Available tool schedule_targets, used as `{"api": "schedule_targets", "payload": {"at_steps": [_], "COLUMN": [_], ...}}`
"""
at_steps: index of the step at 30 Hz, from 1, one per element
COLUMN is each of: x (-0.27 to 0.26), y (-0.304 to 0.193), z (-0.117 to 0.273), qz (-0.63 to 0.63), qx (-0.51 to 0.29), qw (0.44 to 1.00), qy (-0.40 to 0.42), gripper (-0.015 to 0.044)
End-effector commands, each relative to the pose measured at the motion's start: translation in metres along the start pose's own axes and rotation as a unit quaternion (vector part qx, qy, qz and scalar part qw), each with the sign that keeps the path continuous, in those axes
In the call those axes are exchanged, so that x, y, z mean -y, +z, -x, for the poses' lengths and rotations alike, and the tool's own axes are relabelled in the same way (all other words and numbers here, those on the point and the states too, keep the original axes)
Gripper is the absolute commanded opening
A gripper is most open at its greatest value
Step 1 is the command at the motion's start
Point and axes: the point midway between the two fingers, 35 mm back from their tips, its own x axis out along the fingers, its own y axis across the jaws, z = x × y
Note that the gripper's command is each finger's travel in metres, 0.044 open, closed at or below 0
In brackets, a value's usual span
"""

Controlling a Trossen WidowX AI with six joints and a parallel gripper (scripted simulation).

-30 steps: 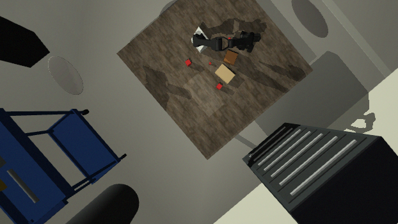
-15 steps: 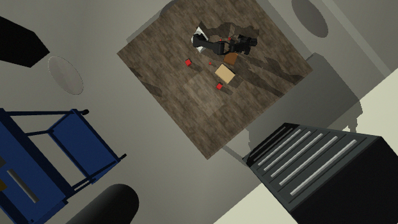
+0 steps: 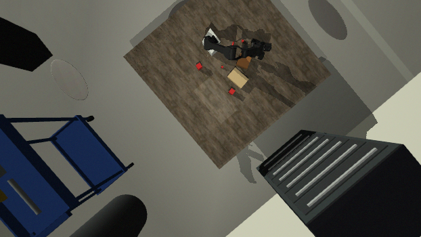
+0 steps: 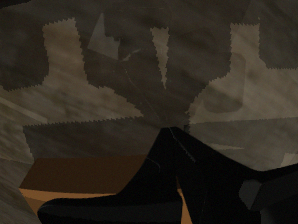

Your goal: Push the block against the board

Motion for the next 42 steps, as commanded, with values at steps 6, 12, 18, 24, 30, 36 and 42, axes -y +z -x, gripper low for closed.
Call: {"api": "schedule_targets", "payload": {"at_steps": [6,12,18,24,30,36,42], "x": [0.001,0.001,0.001,0.001,0.001,0.0,-0.001], "y": [-0.017,-0.026,-0.036,-0.045,-0.055,-0.064,-0.073], "z": [0.002,0.002,0.002,0.002,0.002,0.002,0.002], "qz": [0.001,0.001,0.001,0.001,0.001,0.001,0.001], "qx": [-0.002,-0.002,-0.002,-0.002,-0.002,-0.003,-0.003], "qw": [1.0,1.0,1.0,1.0,1.0,1.0,1.0], "qy": [-0.003,-0.003,-0.003,-0.003,-0.003,-0.003,-0.003], "gripper": [0.0,0.0,0.0,0.0,0.0,0.0,0.0]}}
